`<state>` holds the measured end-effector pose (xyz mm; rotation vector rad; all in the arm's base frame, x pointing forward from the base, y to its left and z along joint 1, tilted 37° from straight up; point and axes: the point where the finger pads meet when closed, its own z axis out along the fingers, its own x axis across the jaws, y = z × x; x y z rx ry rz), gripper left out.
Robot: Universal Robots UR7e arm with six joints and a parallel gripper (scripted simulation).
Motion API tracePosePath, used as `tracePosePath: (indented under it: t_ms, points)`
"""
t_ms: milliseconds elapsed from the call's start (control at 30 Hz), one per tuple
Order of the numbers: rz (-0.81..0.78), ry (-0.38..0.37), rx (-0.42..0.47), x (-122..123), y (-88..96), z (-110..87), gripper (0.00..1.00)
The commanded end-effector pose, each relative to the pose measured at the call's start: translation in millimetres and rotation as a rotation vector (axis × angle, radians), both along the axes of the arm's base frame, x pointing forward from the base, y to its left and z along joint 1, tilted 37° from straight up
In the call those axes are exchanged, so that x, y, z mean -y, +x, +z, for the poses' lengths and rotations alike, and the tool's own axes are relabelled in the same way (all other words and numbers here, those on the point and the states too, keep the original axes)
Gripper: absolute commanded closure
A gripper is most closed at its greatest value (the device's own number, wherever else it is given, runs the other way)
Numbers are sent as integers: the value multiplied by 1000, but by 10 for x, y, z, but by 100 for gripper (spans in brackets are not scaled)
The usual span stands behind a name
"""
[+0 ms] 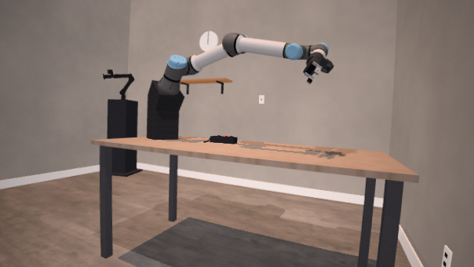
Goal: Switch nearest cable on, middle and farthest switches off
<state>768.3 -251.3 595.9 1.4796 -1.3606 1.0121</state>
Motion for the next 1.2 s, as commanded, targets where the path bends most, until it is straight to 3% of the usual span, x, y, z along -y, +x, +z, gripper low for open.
tracePosePath:
  t_ms: [0, 400, 867, 1167]
  points:
    - [-1, 0, 4, -7, -8, 11, 0]
    - [-11, 11, 24, -34, -30, -53, 0]
    - [-50, 44, 89, -125, -130, -272, 0]
    - [-105, 91, 182, -261, -267, -579, 0]
